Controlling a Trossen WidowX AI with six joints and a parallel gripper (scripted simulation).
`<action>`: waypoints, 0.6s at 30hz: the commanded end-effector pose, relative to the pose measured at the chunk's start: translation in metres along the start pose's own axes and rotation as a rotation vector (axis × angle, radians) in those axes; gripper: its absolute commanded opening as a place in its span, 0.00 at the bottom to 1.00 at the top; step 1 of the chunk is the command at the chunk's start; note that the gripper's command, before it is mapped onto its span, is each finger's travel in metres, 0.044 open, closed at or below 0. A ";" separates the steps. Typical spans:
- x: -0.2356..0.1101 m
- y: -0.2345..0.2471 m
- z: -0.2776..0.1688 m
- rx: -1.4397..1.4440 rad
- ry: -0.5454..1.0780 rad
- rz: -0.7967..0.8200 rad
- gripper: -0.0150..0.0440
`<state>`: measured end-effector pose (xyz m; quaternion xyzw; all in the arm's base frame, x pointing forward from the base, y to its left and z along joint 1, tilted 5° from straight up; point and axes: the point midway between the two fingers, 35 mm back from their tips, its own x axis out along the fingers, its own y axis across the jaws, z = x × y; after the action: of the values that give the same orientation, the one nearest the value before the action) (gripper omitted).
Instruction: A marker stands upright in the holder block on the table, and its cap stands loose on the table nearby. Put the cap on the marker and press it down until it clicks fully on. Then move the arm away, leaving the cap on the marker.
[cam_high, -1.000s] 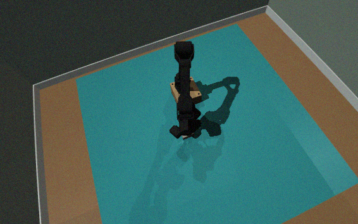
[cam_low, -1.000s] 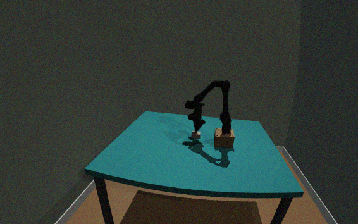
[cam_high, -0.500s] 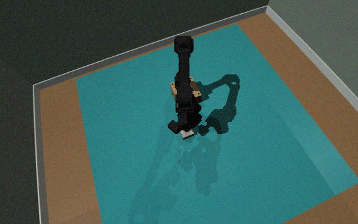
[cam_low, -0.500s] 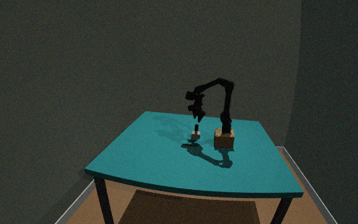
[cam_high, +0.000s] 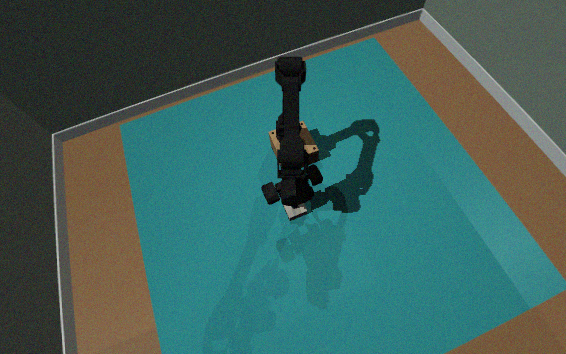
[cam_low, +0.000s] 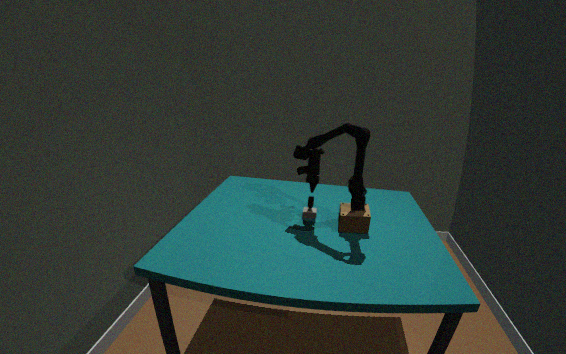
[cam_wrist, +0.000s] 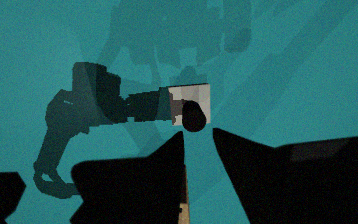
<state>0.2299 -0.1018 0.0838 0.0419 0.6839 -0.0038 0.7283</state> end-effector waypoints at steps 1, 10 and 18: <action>0.000 0.000 0.000 0.033 -0.003 0.003 0.29; 0.000 0.000 0.000 0.033 -0.003 0.003 0.25; 0.004 0.000 0.001 0.033 -0.003 0.003 0.25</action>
<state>0.2302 -0.1019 0.0824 0.0516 0.6831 -0.0131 0.7284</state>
